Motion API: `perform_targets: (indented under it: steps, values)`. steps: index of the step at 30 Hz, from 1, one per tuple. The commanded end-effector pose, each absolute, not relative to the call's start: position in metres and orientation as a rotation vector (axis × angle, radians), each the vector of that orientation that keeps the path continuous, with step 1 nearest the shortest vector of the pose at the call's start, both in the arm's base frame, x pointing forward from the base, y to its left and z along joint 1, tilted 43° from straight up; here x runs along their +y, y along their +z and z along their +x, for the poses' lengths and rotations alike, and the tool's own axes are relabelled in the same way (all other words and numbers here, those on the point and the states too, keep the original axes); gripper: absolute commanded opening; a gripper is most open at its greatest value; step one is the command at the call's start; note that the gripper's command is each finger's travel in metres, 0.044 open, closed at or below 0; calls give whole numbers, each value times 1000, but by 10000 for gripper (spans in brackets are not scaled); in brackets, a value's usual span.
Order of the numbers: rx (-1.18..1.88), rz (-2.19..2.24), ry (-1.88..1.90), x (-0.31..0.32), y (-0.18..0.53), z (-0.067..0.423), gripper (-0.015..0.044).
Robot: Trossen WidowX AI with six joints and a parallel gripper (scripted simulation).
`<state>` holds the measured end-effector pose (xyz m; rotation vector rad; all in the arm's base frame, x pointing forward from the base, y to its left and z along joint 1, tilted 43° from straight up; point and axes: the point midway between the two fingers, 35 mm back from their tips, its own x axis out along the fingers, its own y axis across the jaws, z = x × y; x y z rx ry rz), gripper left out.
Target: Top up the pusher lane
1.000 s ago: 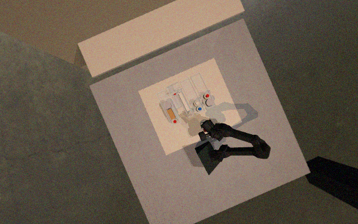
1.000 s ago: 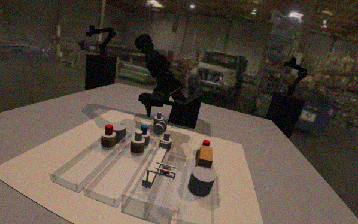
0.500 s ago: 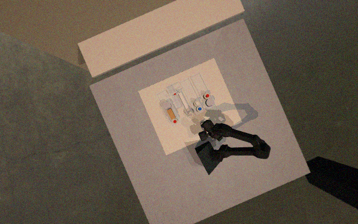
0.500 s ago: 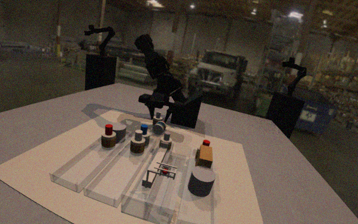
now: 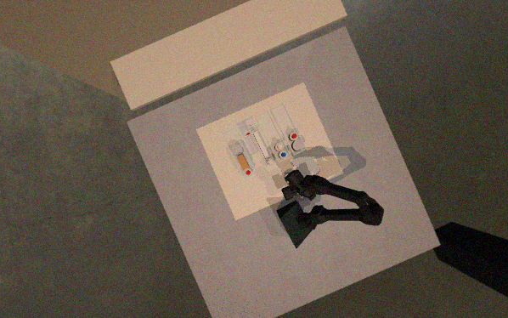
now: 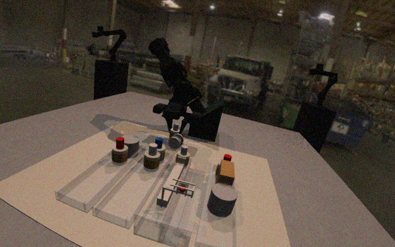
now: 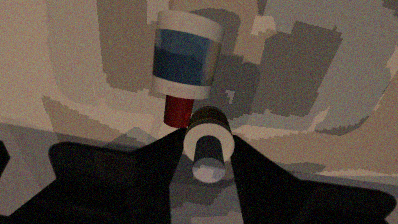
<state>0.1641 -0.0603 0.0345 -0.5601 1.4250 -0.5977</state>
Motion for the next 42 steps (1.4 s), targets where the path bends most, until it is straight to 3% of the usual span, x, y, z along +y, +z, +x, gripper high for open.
perform_targets:
  steps: [1,7,42]
  values:
    - [1424,-564,-596,-60,34,164,149]
    - [1405,-520,-627,-59,42,169,0]
    - [1429,-566,-588,22,101,180,0]
